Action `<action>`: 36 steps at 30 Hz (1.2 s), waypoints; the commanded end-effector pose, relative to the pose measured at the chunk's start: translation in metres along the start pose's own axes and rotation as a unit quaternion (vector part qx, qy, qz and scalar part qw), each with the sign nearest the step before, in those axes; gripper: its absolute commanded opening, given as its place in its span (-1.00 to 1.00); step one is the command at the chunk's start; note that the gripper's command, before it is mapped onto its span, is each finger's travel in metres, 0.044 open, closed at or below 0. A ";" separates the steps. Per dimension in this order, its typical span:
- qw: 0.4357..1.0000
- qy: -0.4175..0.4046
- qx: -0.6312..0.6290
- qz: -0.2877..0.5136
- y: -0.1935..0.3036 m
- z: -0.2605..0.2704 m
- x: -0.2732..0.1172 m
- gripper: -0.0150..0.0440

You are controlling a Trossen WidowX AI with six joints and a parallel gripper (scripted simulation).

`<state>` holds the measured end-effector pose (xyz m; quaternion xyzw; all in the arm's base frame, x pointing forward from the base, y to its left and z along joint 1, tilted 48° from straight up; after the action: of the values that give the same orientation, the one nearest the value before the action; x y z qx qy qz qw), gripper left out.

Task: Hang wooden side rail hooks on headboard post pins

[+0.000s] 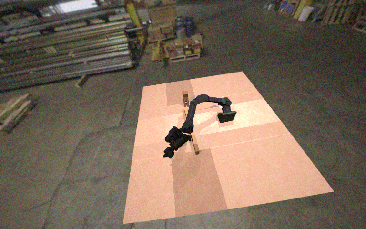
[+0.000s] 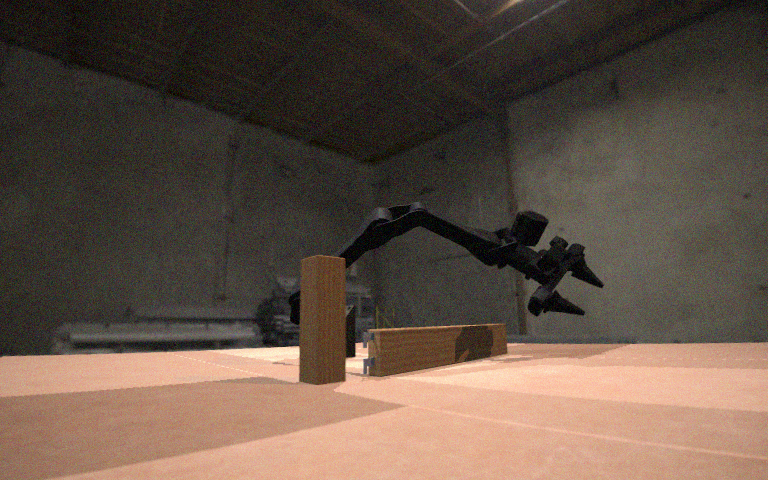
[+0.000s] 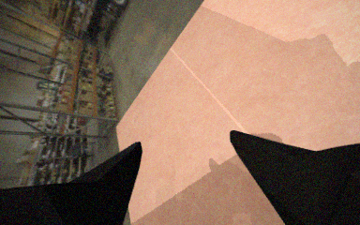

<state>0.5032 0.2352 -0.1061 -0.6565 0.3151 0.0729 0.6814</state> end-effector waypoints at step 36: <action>0.726 0.141 -0.668 0.082 -0.172 -0.075 -0.173 1.00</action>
<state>0.4582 0.2412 0.1100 -0.9059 0.3249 0.1638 0.2167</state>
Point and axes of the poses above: the point midway between the two fingers, 35 mm back from their tips, its own x axis out along the fingers, its own z axis across the jaws, y = z × x, the point moved 6 cm from there along -x, back along the fingers, and after that the axes turned 2 degrees about -x, right-handed, at the moved point
